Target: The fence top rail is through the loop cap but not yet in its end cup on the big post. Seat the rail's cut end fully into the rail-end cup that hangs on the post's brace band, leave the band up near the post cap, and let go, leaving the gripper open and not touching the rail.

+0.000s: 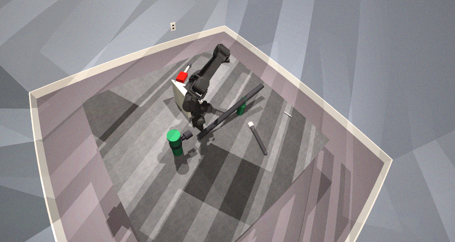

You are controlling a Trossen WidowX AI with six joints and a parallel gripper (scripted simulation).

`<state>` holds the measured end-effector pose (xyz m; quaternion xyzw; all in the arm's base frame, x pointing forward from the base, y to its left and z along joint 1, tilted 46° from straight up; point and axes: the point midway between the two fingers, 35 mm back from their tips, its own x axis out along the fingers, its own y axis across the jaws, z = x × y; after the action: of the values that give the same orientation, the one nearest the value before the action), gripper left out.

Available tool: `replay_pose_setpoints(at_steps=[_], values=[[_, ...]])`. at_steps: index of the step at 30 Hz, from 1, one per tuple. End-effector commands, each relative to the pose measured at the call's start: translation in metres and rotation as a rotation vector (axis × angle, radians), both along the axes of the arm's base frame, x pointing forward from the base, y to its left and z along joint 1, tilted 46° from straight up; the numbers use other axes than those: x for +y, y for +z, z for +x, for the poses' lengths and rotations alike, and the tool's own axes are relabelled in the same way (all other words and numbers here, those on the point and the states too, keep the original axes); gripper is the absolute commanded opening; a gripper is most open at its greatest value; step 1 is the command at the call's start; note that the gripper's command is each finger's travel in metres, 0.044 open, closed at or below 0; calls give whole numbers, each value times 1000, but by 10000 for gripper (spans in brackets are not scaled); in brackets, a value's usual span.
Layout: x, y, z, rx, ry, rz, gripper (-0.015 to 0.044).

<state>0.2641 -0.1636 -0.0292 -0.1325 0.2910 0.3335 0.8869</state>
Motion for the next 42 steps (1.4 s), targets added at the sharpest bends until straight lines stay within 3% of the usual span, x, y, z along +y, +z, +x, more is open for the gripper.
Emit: replay_pose_setpoints(at_steps=[1,11,30,35,42], values=[[10,62,-7,347,-398,390,440],[25,108,-18,615,-716,699,440],[25,108,-18,618,-719,702,440],[34,104,-11,565,-537,551,440],[61,91,6,373,20,187,440]])
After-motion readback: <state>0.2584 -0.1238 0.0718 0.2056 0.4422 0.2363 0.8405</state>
